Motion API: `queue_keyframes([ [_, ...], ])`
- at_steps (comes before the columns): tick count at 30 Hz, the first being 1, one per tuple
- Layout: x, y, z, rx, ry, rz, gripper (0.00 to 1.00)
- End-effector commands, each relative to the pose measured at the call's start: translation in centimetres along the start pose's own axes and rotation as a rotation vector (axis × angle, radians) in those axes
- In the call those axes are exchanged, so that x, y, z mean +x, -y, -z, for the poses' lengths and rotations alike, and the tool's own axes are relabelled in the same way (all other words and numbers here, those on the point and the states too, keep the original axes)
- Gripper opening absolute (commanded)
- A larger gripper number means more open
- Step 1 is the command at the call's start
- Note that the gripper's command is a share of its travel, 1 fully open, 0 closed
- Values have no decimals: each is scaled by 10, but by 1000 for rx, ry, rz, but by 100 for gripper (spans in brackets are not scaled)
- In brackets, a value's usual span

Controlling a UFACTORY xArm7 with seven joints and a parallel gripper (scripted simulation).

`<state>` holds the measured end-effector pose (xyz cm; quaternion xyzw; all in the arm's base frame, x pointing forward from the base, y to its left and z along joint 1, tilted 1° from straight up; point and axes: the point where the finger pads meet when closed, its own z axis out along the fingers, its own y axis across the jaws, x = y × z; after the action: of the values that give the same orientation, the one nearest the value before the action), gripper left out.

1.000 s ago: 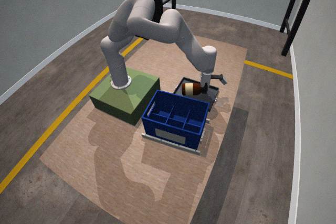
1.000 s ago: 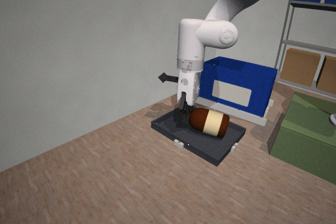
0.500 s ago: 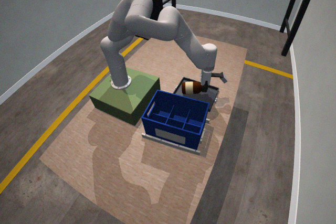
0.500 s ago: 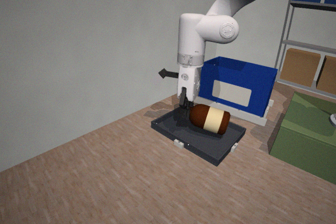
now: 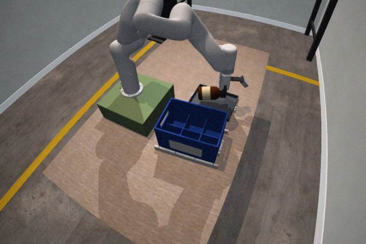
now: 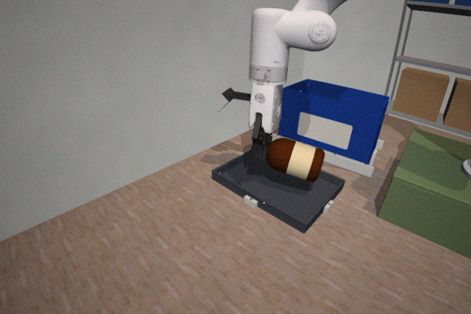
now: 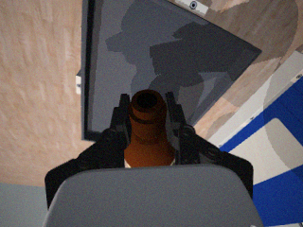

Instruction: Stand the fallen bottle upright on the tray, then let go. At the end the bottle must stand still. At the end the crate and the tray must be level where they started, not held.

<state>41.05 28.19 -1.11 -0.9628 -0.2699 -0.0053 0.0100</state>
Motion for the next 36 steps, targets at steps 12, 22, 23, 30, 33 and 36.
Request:
queue_keyframes([
  [12,2,0,26,0,-5,0,0],
  [22,2,0,46,0,-5,0,0],
  [23,2,0,48,0,-5,0,0],
  [30,2,0,58,0,-5,0,0],
  [33,2,0,63,0,-5,0,0],
  [36,2,0,69,0,-5,0,0],
])
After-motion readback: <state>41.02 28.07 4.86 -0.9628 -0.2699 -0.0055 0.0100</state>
